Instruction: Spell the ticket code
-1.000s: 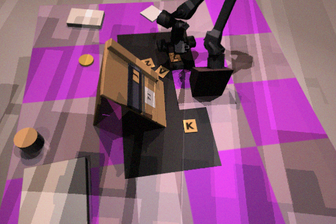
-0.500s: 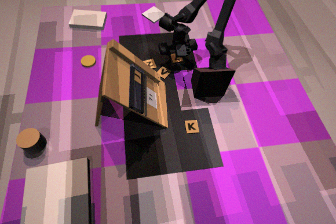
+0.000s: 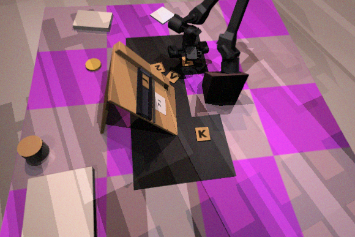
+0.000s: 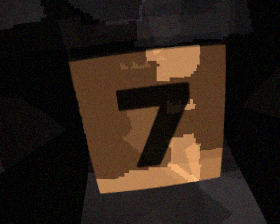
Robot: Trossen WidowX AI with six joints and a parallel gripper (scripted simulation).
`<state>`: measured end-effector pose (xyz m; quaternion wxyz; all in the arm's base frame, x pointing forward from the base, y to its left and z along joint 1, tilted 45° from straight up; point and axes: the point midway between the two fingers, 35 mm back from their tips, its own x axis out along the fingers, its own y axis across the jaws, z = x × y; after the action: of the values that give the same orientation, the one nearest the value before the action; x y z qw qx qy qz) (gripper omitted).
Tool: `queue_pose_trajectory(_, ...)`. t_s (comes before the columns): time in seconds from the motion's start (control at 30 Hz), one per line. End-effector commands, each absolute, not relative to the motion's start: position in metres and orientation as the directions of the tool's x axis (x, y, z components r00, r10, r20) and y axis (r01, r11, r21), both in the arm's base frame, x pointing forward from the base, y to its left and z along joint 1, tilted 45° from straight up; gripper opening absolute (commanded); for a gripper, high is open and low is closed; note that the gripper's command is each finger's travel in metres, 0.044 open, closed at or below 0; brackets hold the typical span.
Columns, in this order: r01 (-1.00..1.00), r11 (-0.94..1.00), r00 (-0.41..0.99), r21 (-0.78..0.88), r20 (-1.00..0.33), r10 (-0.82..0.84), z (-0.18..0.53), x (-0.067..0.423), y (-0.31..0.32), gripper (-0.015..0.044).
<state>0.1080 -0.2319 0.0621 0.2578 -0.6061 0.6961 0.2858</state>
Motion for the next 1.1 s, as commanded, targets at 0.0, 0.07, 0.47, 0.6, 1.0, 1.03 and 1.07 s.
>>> queue_pose_trajectory(0.0,-0.991,0.097,-0.13,0.087,-0.707,-0.695,0.063,0.108,-0.231,0.0181)
queue_pose_trajectory(0.07,-0.991,0.097,-0.13,0.087,-0.707,-0.695,0.065,0.109,-0.229,0.0129)
queue_pose_trajectory(0.47,-0.991,0.097,-0.13,0.087,-0.707,-0.695,0.069,0.11,-0.222,0.0)
queue_pose_trajectory(0.6,-0.991,0.097,-0.13,0.087,-0.707,-0.695,0.071,0.111,-0.22,0.0)
queue_pose_trajectory(1.0,-0.992,0.097,-0.13,0.087,-0.707,-0.695,0.076,0.112,-0.213,0.0)
queue_pose_trajectory(1.03,-0.992,0.097,-0.13,0.087,-0.707,-0.695,0.077,0.112,-0.213,0.0)
queue_pose_trajectory(1.07,-0.992,0.097,-0.13,0.087,-0.707,-0.695,0.077,0.112,-0.212,0.0)
